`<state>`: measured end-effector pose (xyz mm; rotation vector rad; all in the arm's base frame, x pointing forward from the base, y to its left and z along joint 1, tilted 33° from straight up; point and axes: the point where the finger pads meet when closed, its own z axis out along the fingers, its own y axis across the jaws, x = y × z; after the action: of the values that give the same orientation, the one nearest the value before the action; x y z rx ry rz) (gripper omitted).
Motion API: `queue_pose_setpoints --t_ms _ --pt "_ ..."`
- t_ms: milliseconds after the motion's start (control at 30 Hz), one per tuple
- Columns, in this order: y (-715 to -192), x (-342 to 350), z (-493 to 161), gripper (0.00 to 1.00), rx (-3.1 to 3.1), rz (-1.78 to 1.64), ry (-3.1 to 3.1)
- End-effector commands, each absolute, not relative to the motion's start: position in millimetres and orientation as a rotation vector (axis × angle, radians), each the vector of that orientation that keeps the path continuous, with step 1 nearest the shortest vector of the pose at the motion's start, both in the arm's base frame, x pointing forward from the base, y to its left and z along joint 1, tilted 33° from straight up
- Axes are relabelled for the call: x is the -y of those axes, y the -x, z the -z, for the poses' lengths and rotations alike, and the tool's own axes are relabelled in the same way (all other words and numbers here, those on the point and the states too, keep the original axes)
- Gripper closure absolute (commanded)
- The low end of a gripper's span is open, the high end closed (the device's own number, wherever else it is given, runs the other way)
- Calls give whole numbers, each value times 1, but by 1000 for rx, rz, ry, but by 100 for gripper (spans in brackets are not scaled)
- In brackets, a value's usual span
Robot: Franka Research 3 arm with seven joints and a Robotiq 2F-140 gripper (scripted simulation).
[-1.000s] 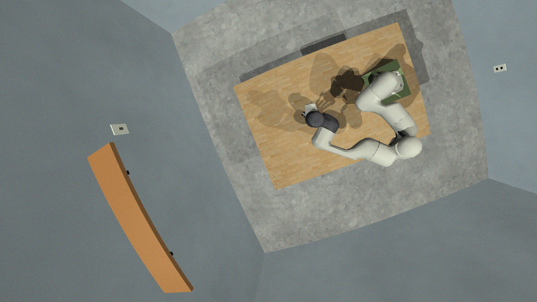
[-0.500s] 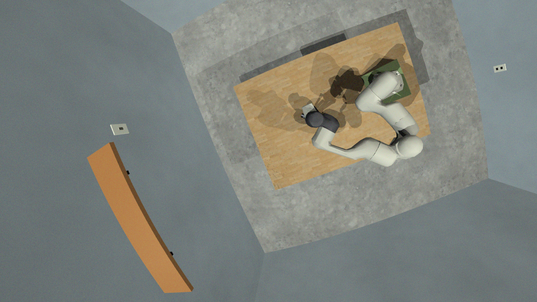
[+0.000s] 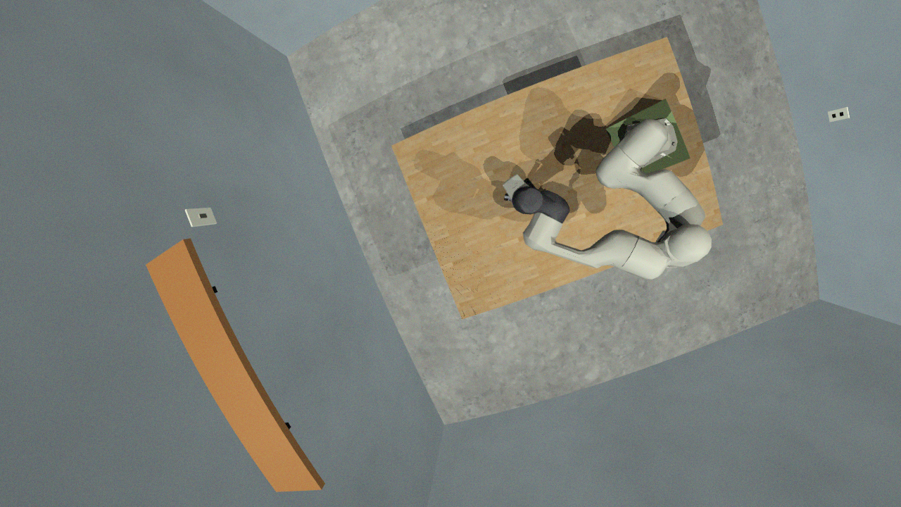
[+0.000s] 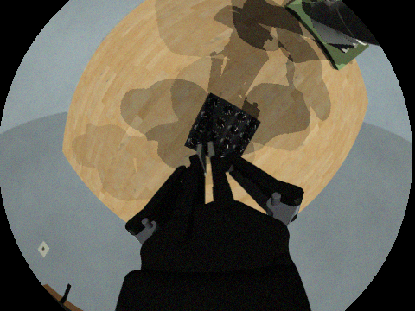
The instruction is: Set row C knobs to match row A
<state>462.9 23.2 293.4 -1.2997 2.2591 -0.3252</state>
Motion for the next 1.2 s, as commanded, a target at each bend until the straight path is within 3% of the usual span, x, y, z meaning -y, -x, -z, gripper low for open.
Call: queue_pose_setpoints --t_ms 0,1167 --pt "-463 -22 -293 95 -2167 372 1461" --pt "-463 -22 -293 95 -1778 539 1993"
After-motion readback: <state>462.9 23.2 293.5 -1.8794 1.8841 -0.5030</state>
